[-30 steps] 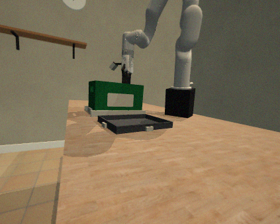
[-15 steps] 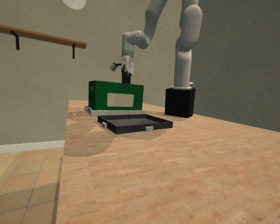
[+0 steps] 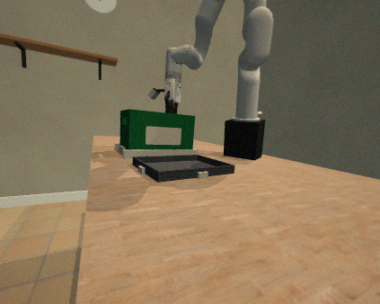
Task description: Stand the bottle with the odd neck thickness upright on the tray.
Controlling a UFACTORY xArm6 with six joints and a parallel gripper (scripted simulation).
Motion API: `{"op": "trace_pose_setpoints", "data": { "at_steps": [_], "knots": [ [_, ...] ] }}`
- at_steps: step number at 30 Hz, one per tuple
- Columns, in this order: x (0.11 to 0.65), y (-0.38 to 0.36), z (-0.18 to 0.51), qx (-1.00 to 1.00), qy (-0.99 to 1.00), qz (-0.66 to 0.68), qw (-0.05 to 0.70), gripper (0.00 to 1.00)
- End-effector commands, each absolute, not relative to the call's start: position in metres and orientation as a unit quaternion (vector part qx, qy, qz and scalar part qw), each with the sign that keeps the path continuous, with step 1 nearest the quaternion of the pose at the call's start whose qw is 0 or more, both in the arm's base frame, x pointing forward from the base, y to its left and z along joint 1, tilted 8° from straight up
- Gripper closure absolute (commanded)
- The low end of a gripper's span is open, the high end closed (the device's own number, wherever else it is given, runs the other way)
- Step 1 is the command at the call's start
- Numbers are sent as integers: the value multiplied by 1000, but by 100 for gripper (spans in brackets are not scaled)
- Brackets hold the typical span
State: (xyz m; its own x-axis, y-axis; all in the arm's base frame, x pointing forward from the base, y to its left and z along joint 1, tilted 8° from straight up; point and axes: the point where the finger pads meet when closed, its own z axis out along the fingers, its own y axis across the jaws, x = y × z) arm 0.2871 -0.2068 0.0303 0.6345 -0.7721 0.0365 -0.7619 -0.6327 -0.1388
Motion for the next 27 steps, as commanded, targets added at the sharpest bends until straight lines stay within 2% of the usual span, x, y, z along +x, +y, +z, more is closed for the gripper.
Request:
{"op": "trace_pose_setpoints", "data": {
  "at_steps": [1,27],
  "knots": [
    [289,-207,24,-902,425,-48,55,35],
    [291,-206,8,-902,425,-48,55,35]
  ]
}}
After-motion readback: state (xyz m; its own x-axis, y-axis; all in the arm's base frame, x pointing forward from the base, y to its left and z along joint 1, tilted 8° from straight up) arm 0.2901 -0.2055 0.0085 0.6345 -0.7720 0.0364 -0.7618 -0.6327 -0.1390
